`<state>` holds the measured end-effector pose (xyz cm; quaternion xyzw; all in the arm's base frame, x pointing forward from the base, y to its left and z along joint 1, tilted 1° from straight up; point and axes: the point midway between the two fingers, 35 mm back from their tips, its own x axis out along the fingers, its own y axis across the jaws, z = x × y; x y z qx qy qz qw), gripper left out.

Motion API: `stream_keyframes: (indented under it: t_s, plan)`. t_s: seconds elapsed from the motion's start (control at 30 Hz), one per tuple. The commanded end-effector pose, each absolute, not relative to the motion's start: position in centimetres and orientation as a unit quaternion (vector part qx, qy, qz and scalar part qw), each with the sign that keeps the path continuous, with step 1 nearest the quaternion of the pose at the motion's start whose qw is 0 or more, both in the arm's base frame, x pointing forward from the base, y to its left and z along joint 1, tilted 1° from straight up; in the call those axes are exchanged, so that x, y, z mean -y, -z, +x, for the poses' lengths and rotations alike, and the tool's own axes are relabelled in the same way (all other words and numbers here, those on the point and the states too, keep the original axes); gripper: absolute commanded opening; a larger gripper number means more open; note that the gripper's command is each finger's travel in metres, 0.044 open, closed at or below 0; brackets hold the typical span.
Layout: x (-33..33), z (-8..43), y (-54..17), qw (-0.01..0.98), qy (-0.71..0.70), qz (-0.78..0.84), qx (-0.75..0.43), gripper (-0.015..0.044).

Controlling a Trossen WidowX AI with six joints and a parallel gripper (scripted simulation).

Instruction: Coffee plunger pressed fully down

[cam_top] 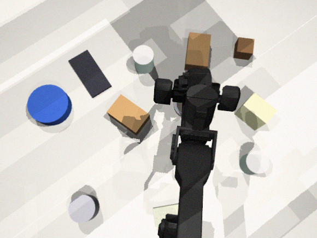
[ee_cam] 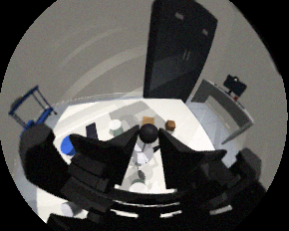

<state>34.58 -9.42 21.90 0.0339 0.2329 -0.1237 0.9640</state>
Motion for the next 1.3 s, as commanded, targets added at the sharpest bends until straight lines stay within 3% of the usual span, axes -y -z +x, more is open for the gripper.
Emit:
stream_keyframes:
  t_s: [0.0,1.27]
  plan:
    - [9.4,34.6,-20.0,0.960,0.123,0.038,-0.248,0.0119]
    - [9.6,35.6,-13.8,0.960,0.123,0.038,-0.248,0.0119]
